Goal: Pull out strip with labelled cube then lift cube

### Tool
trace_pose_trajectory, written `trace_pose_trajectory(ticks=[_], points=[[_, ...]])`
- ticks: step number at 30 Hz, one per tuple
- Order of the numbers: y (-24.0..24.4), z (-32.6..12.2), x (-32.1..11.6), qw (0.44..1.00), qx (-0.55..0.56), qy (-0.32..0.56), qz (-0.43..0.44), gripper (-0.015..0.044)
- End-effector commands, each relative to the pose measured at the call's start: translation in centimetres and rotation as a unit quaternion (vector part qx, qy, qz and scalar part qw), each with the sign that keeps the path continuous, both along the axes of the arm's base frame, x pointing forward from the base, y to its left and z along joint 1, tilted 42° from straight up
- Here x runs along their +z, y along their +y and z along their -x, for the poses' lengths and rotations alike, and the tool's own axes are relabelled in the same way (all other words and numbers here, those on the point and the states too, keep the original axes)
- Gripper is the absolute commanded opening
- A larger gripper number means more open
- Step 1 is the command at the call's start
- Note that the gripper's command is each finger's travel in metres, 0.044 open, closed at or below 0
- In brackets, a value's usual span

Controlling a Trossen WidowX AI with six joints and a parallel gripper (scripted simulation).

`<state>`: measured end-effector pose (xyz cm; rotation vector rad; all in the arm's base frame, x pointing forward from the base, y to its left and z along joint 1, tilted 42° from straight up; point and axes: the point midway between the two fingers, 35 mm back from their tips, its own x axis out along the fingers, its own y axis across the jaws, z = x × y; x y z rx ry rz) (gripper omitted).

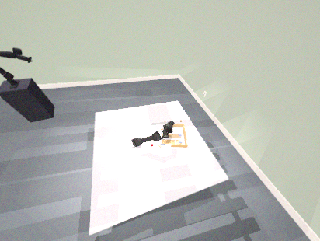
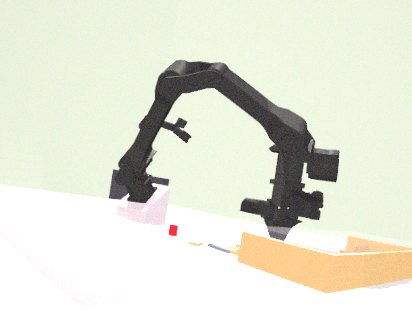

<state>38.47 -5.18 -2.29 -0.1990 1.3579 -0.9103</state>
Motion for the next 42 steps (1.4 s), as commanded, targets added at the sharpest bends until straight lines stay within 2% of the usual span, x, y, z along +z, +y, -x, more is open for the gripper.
trace_pose_trajectory(ticks=[1,42], points=[[-0.2,0.2,-0.3,1.0,0.0,0.001,0.002,0.0],[2.1,5.8,-2.1,1.0,0.0,0.002,0.001,0.0]])
